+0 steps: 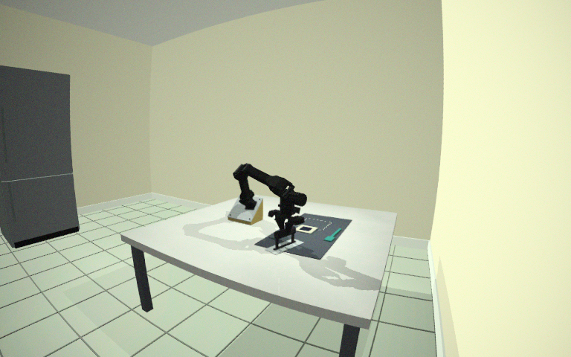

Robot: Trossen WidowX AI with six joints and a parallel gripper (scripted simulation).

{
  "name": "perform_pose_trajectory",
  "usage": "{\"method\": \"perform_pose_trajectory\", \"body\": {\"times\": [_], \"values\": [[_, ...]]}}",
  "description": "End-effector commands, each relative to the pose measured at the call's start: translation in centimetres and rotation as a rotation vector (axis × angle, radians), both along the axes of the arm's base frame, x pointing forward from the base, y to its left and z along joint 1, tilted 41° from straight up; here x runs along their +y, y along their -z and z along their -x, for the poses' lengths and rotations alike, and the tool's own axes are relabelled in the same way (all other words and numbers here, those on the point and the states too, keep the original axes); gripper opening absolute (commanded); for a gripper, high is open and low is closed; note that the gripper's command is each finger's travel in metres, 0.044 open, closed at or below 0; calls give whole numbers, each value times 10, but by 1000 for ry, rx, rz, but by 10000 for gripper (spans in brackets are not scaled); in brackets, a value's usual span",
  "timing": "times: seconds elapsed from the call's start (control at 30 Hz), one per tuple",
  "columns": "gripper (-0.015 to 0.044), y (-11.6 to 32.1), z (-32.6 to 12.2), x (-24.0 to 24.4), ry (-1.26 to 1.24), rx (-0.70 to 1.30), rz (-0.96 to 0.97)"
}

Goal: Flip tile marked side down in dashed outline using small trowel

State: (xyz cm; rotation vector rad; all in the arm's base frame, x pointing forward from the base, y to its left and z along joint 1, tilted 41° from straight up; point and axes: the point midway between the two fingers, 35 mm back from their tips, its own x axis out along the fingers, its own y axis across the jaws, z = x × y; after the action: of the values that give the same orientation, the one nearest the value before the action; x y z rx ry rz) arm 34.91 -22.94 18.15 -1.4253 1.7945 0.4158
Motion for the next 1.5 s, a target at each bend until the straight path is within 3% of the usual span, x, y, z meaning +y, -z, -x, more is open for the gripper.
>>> {"method": "perform_pose_trajectory", "body": {"times": [0.0,0.63,0.8,1.0,1.47], "values": [[130,1,0,0,-78,70,-8],[130,1,0,0,-494,442,-40],[130,1,0,0,-509,455,-41],[270,1,0,0,-509,455,-41],[270,1,0,0,-509,455,-41]]}}
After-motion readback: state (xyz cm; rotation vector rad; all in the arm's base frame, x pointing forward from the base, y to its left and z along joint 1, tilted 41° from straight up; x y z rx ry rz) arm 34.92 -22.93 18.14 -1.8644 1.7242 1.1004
